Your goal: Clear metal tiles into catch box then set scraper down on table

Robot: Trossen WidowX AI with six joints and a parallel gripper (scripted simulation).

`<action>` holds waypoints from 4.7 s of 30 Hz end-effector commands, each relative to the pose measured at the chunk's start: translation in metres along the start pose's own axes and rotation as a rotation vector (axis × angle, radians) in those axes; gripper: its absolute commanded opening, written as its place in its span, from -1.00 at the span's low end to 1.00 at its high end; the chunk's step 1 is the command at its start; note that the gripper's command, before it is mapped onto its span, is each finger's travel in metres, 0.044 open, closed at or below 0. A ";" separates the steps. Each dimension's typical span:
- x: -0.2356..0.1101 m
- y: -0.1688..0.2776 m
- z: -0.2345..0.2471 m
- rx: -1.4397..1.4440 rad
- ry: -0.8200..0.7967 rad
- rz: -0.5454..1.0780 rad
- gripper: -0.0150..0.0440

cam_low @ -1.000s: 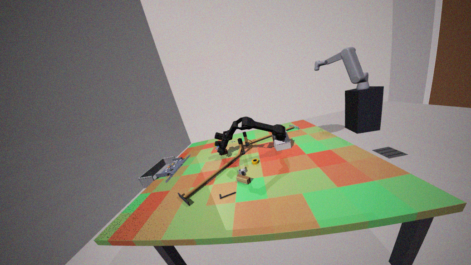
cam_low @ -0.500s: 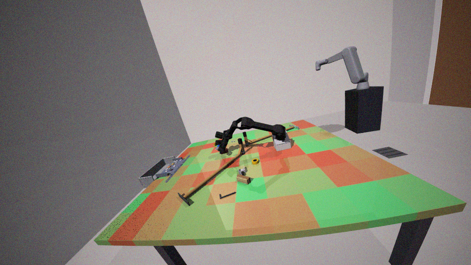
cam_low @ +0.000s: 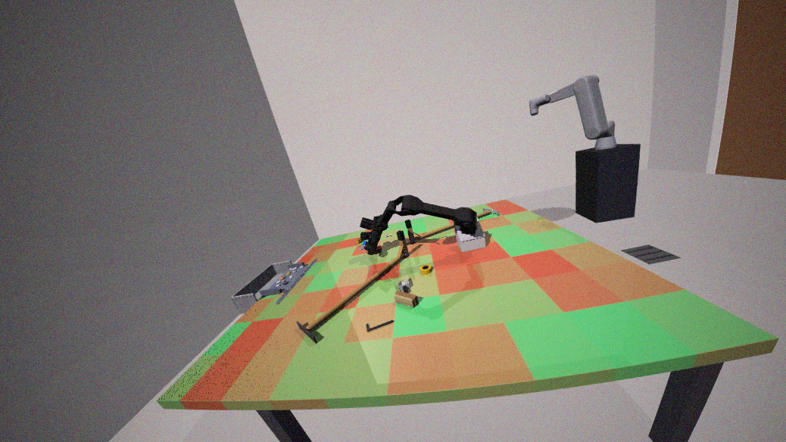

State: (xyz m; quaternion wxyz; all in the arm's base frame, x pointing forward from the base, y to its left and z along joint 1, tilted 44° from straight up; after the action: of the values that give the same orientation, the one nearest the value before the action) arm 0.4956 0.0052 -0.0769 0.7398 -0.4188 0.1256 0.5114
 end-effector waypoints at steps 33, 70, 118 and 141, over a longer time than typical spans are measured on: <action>-0.001 0.014 -0.059 -0.004 -0.005 -0.002 -0.49; -0.070 -0.032 -0.084 -0.004 0.000 -0.008 -0.49; -0.190 0.000 -0.057 0.185 0.083 0.357 -0.49; -0.254 0.026 -0.022 0.276 0.021 0.590 -0.49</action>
State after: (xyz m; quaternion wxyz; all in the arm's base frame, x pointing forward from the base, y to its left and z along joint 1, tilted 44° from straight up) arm 0.3749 -0.1727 0.0459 0.6189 -0.2774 0.3140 0.6644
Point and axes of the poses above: the point midway between the two fingers, 35 mm back from their tips, its own x axis out along the fingers, its own z axis across the jaws, y = z × x, the point moved 10 cm from there along -x, back along the fingers, and after that the axes turned 8 degrees about -x, right-handed, at the moved point
